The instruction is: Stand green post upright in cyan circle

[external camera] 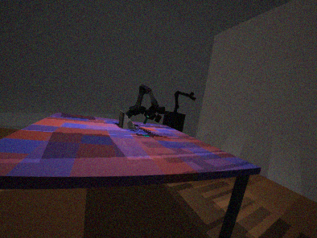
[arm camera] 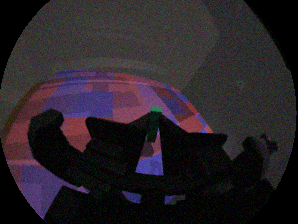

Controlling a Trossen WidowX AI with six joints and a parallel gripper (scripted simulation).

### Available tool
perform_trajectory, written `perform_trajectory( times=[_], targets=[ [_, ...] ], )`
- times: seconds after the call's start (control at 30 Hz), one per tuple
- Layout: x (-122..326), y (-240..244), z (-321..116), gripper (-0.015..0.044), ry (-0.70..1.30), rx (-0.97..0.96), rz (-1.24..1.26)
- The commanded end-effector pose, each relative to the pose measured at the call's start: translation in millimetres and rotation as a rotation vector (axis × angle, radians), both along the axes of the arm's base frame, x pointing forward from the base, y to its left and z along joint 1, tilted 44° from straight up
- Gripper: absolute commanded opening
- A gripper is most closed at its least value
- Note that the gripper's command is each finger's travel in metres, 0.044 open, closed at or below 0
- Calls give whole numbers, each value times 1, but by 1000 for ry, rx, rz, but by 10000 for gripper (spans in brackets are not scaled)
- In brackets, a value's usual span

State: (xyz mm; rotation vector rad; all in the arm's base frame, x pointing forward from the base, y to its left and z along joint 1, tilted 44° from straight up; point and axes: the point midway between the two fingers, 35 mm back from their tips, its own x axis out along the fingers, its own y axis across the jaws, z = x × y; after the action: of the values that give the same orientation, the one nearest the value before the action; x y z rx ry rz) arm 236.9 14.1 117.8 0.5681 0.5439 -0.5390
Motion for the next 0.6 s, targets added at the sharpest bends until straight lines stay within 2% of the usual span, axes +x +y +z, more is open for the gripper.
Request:
perform_trajectory(
  times=[0.0,0.57],
  targets=[
    [-1,0,0,23,-33,6,-17],
    [-4,1,8,23,-155,33,-63]
  ],
)
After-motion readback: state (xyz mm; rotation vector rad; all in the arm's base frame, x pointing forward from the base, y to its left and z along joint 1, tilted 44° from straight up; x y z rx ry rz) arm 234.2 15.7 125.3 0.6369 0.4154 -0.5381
